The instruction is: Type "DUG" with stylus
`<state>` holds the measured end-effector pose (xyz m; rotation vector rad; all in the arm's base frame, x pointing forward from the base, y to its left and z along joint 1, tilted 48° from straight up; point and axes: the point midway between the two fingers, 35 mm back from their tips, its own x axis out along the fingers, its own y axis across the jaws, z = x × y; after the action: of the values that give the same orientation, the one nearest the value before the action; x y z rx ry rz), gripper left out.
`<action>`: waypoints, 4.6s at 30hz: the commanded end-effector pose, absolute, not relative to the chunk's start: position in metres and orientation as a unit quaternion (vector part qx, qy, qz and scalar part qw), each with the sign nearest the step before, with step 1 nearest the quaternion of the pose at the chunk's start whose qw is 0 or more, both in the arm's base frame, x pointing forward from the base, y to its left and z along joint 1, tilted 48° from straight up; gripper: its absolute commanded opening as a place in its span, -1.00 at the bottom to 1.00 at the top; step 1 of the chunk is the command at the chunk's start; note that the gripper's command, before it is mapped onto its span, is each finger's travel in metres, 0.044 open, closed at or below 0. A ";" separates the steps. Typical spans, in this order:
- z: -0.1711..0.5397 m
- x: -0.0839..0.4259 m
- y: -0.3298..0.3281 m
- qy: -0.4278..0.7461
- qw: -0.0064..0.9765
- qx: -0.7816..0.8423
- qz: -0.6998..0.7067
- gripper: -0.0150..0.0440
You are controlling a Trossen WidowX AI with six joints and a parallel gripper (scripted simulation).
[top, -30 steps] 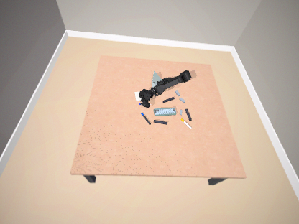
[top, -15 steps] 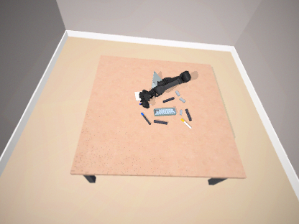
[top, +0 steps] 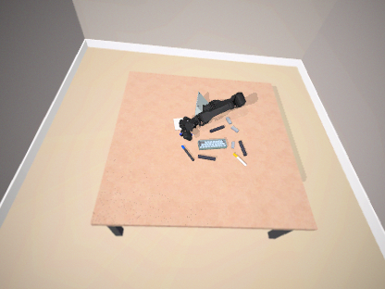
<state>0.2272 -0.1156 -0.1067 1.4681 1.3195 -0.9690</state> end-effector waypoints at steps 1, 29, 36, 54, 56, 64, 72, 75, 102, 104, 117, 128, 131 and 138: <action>-0.109 0.226 -0.112 0.535 0.451 0.597 -0.393 0.02; -0.074 0.221 -0.151 0.535 0.453 0.593 -0.394 -0.49; -0.074 0.221 -0.151 0.535 0.453 0.593 -0.394 -0.49; -0.073 0.232 -0.141 0.564 0.511 0.579 -0.293 -0.49; -0.072 0.236 -0.139 0.569 0.530 0.572 -0.261 -0.49; -0.067 0.251 -0.133 0.570 0.607 0.537 -0.135 -0.49; -0.059 0.264 -0.128 0.545 0.682 0.487 -0.014 -0.49; -0.056 0.269 -0.127 0.529 0.709 0.465 0.029 -0.49; -0.035 0.291 -0.123 0.409 0.824 0.333 0.208 -0.49; -0.035 0.291 -0.123 0.409 0.824 0.333 0.208 -0.49; -0.044 0.292 -0.115 0.409 0.824 0.333 0.208 -0.49; -0.057 0.294 -0.102 0.409 0.824 0.333 0.208 -0.49; -0.060 0.295 -0.099 0.409 0.824 0.333 0.208 -0.49; -0.067 0.295 -0.090 0.409 0.823 0.334 0.208 -0.49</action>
<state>0.2970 -0.0967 -0.0627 0.6989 0.8671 0.4422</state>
